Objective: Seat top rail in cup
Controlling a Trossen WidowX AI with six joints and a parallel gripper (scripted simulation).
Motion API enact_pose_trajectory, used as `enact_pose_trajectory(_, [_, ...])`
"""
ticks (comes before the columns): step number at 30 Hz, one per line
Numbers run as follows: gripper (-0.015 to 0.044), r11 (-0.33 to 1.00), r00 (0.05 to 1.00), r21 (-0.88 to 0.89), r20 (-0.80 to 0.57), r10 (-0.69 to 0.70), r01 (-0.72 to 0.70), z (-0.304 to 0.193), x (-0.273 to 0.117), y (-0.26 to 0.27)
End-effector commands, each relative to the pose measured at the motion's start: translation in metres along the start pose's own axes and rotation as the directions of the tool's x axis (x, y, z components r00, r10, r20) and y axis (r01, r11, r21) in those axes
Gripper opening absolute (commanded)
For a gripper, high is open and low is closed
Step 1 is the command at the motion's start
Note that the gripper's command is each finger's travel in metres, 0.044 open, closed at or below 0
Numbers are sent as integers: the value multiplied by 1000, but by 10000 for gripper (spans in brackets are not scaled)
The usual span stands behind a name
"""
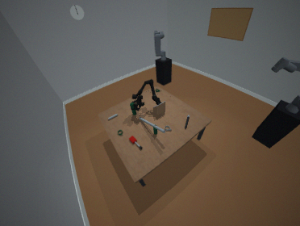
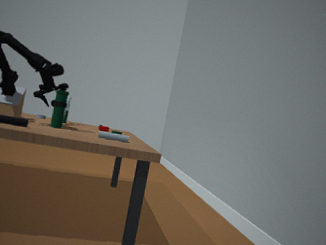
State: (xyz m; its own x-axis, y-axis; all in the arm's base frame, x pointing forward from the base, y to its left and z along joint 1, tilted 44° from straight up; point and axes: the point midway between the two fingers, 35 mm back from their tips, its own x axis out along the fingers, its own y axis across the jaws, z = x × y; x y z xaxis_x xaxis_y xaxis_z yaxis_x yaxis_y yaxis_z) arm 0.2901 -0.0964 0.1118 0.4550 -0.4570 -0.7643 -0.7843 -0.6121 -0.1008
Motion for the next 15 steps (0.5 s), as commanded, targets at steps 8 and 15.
enact_pose_trajectory(8, [440,1000,1000,-5,2,-3,3,1,19,2])
enact_pose_trajectory(15, [361,1000,1000,-5,1,-3,3,2,25,3])
